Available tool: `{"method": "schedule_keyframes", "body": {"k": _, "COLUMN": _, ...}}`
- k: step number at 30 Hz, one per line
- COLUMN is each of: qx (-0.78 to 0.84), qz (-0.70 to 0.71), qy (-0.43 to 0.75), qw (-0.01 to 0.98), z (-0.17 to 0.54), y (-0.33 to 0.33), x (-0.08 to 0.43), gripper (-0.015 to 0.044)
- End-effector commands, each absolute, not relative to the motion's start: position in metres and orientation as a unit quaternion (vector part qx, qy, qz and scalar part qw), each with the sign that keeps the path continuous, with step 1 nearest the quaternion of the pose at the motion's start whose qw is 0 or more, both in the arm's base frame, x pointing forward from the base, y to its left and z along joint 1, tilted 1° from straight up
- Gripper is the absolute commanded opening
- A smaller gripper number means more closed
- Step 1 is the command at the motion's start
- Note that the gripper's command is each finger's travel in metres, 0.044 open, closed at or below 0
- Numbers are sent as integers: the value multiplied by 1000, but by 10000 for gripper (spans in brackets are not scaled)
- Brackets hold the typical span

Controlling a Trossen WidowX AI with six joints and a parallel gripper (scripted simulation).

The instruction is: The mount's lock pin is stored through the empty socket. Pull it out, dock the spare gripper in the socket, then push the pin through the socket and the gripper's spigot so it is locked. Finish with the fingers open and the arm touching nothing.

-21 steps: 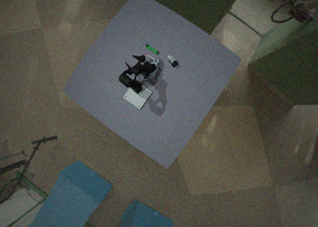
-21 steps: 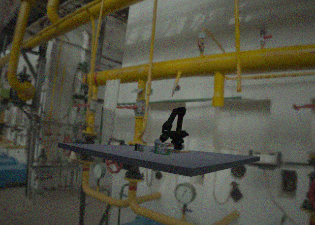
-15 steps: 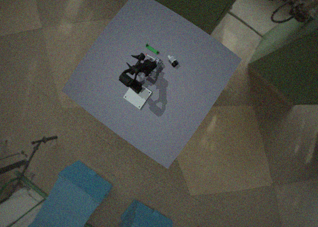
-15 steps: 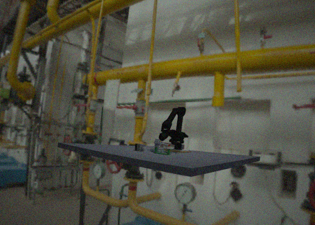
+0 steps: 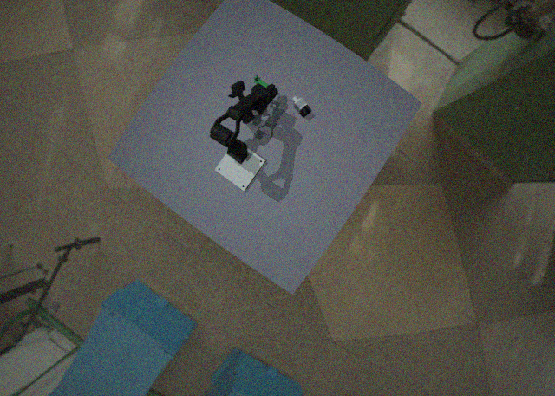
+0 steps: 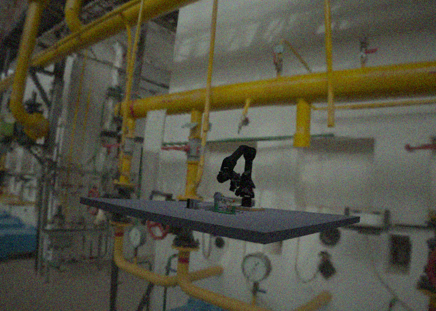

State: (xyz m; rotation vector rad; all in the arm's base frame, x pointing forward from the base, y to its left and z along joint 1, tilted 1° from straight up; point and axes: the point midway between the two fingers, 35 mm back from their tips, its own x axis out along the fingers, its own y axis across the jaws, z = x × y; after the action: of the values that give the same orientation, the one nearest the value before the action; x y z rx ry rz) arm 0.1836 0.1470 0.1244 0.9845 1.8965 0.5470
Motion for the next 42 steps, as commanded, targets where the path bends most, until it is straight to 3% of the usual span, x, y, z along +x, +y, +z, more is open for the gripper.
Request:
{"method": "schedule_keyframes", "body": {"k": 1, "qx": -127, "qz": 440, "qy": 647, "qw": 610, "z": 143, "y": 125, "x": 242, "gripper": 300}}
{"method": "schedule_keyframes", "body": {"k": 17, "qx": -516, "qz": 528, "qy": 470, "qw": 484, "z": 185, "y": 107, "x": 291, "gripper": 300}}
{"method": "schedule_keyframes", "body": {"k": 36, "qx": -519, "qz": 529, "qy": 468, "qw": 482, "z": 185, "y": 107, "x": 291, "gripper": 300}}
{"method": "schedule_keyframes", "body": {"k": 42, "qx": -519, "qz": 528, "qy": 468, "qw": 482, "z": 151, "y": 105, "x": 293, "gripper": 300}}
